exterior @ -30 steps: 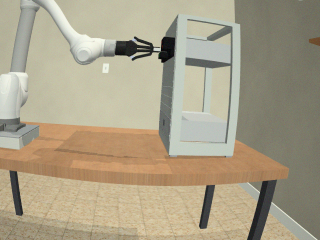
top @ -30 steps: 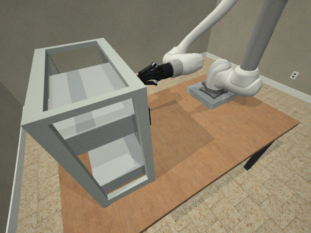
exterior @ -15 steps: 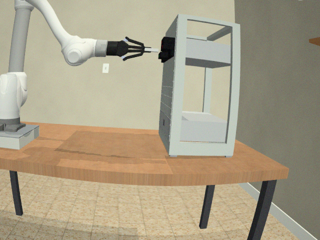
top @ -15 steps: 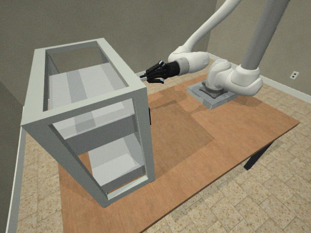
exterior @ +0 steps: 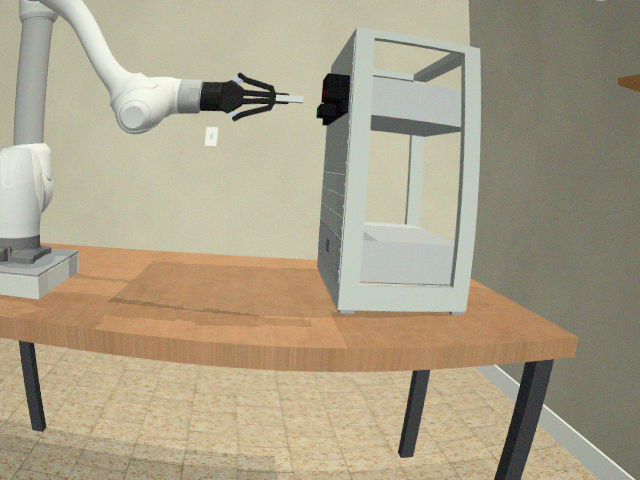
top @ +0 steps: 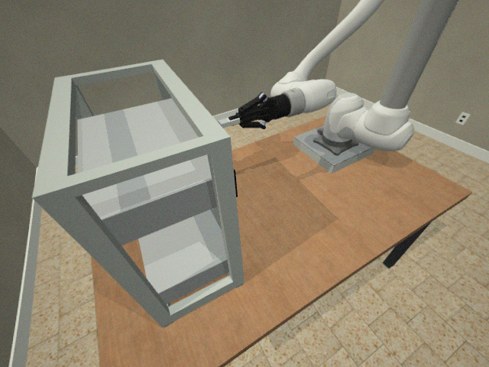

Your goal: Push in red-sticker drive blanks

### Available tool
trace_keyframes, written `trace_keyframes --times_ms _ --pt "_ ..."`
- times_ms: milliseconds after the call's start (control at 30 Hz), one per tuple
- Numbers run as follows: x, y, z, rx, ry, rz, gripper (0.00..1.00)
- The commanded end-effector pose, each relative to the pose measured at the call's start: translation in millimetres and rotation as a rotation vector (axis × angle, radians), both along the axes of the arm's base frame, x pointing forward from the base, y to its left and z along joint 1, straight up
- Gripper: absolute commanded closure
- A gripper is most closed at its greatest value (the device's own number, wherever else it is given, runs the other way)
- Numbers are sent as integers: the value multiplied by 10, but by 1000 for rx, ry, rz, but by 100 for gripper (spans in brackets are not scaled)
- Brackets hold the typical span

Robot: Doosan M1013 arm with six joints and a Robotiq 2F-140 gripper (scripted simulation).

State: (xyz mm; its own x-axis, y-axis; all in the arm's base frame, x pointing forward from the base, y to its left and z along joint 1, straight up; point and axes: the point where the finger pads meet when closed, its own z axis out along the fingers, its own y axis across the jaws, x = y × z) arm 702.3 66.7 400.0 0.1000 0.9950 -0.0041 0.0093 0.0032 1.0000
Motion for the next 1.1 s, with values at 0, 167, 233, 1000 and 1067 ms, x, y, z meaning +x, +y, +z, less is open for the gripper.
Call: trace_keyframes --times_ms 0,167,233,1000,1067 --pt "-37 8 24 -2 -6 -1 100" --pt "-37 8 24 -2 -6 -1 100" --pt "-37 8 24 -2 -6 -1 100" --pt "-56 -102 28 -2 -6 -1 100" --pt "-70 -182 31 -2 -6 -1 100"
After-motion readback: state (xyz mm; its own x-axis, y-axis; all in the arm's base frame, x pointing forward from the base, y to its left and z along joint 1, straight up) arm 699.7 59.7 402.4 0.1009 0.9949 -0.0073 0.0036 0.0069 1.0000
